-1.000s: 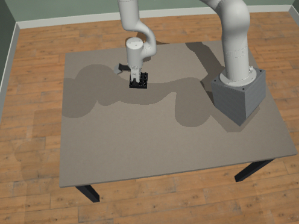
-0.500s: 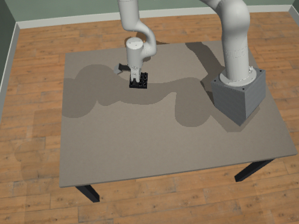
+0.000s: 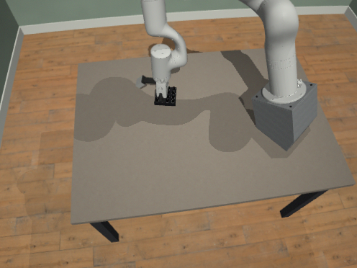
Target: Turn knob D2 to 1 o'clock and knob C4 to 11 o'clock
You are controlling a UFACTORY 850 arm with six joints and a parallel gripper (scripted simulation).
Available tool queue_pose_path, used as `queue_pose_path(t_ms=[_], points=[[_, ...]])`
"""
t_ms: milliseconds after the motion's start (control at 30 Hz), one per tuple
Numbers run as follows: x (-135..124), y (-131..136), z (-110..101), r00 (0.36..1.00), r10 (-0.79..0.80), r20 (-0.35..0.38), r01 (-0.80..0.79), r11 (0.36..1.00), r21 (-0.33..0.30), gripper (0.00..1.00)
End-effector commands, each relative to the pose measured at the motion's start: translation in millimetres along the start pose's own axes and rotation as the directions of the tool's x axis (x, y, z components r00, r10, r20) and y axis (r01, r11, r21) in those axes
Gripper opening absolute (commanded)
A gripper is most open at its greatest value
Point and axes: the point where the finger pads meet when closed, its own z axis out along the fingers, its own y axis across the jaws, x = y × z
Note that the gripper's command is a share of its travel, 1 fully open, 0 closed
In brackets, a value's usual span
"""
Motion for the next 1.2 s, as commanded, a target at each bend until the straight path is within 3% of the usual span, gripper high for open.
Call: queue_pose_path(t_ms=[0,300,967,1167], points=[[1,0,-8,1.000,0.000,-0.001,0.000,1.000,0.000,0.19],[1,0,-30,1.000,0.000,-0.001,0.000,1.000,0.000,0.19],[1,0,-33,1.000,0.000,-0.001,0.000,1.000,0.000,0.19],[-1,0,-50,1.000,0.001,-0.002,-0.001,1.000,0.001,0.19]])
